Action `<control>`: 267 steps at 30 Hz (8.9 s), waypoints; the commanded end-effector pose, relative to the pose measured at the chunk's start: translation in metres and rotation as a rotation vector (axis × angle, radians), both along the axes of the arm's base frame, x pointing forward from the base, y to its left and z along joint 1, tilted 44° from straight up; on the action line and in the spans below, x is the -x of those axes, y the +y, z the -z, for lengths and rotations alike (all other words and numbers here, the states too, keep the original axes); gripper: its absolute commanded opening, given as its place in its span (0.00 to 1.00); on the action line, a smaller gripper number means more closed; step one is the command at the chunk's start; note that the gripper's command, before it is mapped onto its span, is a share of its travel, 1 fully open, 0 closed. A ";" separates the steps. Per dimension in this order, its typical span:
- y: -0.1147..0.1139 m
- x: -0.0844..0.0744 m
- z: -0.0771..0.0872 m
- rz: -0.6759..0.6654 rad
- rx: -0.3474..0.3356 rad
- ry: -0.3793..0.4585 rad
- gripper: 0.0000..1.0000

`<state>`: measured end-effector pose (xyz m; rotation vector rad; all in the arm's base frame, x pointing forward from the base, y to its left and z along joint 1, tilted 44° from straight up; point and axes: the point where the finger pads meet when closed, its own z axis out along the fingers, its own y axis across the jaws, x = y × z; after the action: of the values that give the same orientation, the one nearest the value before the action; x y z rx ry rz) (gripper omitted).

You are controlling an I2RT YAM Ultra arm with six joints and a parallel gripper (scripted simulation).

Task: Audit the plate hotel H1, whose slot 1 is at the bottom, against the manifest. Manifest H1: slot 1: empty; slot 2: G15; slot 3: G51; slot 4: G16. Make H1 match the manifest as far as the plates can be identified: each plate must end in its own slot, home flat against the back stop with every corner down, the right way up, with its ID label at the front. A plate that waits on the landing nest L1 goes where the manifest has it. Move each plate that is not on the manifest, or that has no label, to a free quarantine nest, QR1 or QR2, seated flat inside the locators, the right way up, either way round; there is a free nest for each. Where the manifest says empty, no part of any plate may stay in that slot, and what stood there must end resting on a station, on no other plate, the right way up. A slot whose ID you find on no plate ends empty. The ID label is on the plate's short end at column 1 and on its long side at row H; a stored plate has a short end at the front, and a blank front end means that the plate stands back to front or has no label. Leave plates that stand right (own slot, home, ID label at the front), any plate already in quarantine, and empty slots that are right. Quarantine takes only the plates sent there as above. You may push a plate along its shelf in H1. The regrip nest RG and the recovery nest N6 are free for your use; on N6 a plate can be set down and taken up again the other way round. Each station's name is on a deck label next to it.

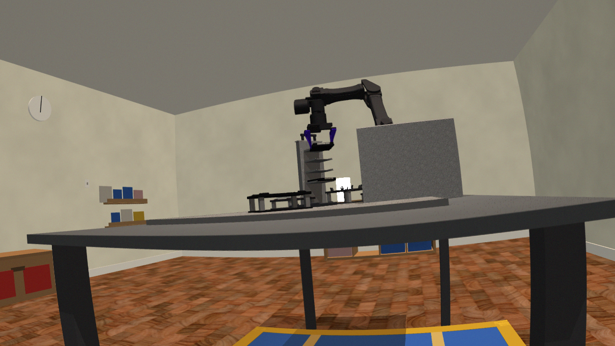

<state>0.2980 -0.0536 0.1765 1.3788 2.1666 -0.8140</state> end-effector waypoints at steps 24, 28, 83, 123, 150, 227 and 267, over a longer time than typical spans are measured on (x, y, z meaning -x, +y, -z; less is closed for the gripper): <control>-0.049 0.026 -0.049 -0.291 0.029 0.260 0.86; -0.057 0.033 -0.057 -0.359 0.034 0.324 0.86; -0.153 0.051 -0.032 -0.363 0.038 0.328 0.86; -0.170 0.052 -0.014 -0.363 0.038 0.328 0.86; -0.181 0.052 -0.002 -0.363 0.039 0.328 0.86; -0.212 0.049 0.030 -0.363 0.039 0.329 0.86; -0.197 0.051 0.015 -0.363 0.039 0.329 1.00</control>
<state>0.2503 -0.2573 0.1559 0.8275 2.5253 -0.9822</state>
